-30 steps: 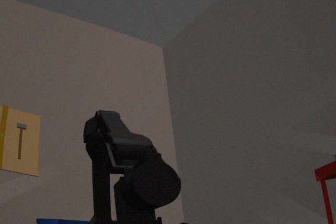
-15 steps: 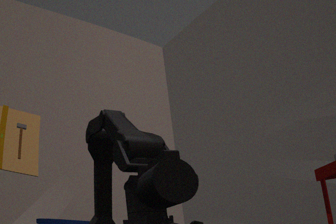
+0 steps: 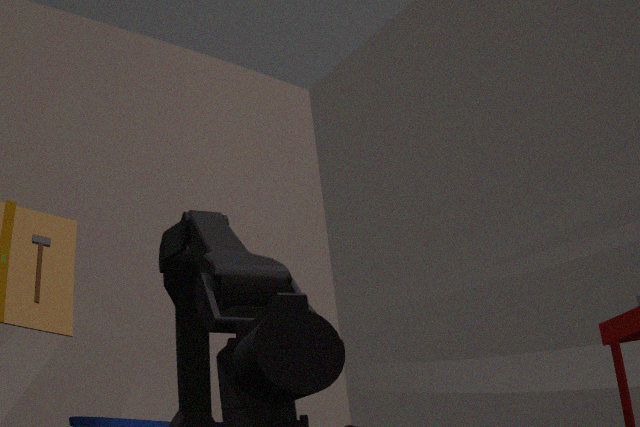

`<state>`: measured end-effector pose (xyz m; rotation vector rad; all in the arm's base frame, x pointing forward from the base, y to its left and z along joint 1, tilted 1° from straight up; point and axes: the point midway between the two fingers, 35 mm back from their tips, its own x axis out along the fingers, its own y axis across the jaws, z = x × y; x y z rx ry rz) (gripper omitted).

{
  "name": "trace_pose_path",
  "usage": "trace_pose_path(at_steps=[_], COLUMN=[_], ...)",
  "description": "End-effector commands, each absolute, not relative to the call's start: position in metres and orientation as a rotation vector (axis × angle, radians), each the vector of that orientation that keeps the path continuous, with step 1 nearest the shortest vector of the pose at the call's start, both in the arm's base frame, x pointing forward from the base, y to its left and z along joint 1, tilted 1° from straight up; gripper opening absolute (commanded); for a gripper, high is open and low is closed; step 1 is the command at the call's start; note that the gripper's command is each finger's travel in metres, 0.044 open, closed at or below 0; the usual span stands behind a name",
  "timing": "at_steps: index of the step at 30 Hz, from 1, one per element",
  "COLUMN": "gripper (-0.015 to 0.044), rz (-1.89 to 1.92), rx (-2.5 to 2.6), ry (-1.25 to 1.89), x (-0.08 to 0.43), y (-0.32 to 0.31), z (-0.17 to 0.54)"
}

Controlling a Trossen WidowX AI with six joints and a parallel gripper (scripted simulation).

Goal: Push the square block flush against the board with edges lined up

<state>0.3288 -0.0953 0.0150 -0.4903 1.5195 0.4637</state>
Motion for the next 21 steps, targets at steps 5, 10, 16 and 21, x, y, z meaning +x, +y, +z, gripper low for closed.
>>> trace_pose_path(at_steps=[5, 10, 16, 21], gripper=[0.0, 0.0, 0.0, 0.0], rz=[0.469, 0.469, 0.469, 0.469], rx=[-0.494, -0.494, -0.494, -0.494], ry=[1.518, 1.518, 1.519, 1.519], x=[0.318, 0.312, 0.304, 0.308], y=[-0.102, -0.107, -0.112, -0.11], z=[0.015, 0.014, 0.014, 0.066])
